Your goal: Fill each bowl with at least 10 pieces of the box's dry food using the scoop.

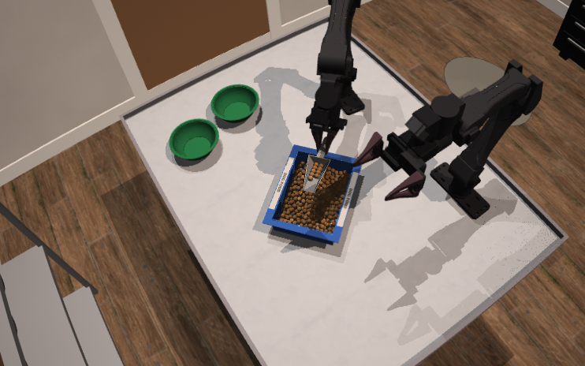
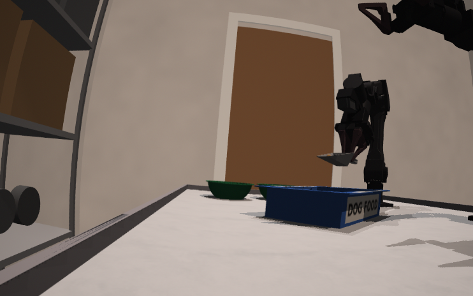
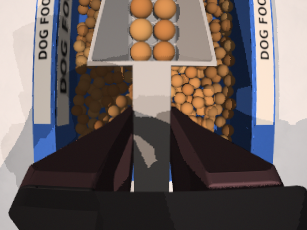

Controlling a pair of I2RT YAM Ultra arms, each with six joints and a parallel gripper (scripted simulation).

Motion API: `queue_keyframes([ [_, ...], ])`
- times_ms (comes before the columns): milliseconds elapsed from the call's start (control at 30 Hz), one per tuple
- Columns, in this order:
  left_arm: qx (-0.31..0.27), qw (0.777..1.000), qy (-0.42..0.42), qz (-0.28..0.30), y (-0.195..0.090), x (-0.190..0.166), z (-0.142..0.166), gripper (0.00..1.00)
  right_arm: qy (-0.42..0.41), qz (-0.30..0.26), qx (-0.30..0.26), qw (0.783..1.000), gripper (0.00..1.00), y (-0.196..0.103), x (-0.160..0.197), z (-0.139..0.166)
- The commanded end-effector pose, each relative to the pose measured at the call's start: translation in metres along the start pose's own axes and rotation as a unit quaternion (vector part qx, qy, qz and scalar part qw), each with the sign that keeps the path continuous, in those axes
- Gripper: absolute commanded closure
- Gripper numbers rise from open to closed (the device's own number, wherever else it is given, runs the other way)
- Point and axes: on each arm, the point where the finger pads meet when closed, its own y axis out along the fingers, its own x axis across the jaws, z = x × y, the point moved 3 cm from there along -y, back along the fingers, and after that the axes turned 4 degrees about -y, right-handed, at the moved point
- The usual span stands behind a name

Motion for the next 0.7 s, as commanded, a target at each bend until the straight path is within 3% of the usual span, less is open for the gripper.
queue_keyframes([
  [0, -0.006, 1.000, 0.000, 0.000, -0.001, 0.000, -0.004, 0.00, 0.000, 0.000, -0.007, 1.000, 1.00, -0.002, 0.000, -0.004],
  [667, -0.017, 1.000, 0.000, 0.001, -0.004, -0.001, -0.013, 0.00, 0.001, 0.000, -0.028, 1.000, 1.00, -0.009, 0.000, -0.014],
])
